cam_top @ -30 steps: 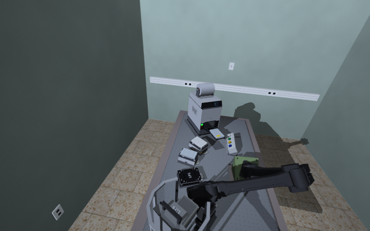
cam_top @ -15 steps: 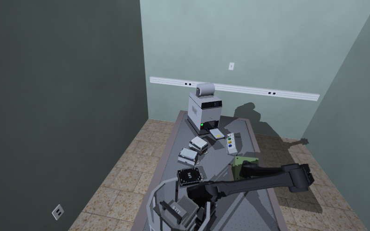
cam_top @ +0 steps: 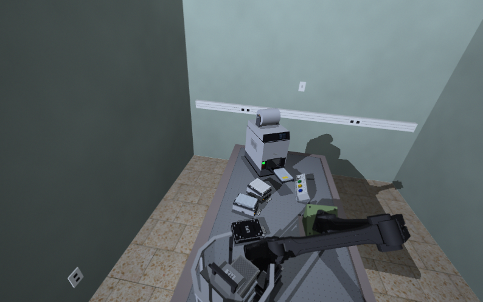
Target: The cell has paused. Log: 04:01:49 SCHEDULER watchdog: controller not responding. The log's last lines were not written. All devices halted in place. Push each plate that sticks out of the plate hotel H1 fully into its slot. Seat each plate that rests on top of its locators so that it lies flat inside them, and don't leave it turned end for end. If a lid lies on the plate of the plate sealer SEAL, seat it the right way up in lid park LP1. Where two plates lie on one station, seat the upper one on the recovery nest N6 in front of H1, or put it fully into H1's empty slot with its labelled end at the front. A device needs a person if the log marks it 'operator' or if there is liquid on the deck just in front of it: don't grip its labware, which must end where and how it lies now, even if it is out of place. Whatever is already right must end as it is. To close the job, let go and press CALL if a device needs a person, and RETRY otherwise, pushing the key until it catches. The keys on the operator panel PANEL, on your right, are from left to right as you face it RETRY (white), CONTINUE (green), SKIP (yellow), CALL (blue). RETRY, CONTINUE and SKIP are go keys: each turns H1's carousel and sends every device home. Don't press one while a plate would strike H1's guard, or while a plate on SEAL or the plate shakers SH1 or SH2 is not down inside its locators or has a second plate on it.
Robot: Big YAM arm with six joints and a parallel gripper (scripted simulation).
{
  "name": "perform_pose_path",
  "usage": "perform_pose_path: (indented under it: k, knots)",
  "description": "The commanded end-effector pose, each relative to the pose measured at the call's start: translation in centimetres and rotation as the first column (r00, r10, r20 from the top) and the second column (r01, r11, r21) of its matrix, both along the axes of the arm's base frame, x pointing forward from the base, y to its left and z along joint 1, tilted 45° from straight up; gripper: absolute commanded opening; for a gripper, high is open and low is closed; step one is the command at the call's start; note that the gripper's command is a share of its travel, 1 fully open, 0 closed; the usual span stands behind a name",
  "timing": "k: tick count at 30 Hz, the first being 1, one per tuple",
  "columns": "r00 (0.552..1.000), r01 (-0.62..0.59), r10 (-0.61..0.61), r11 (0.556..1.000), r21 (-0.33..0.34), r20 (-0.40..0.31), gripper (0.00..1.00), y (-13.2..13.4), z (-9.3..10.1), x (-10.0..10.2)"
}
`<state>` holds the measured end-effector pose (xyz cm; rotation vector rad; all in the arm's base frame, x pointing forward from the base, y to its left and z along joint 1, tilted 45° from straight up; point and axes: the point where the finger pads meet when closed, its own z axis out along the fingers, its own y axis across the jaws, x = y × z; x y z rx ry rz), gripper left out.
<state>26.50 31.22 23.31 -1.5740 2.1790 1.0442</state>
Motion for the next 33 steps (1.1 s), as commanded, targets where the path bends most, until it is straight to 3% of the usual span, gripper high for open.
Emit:
perform_pose_path:
  k: [1, 22, 23, 33]
  knots:
    - [1.000, -0.011, 0.011, 1.000, -0.013, -0.019, 0.80, 0.77, -1.03, -0.55]
    - [1.000, -0.011, 0.011, 1.000, -0.013, -0.019, 0.80, 0.77, -1.03, -0.56]
    - [1.000, -0.011, 0.011, 1.000, -0.013, -0.019, 1.00, 0.77, -1.03, -0.56]
    - [1.000, -0.011, 0.011, 1.000, -0.016, -0.026, 1.00, 0.69, -1.06, -0.70]
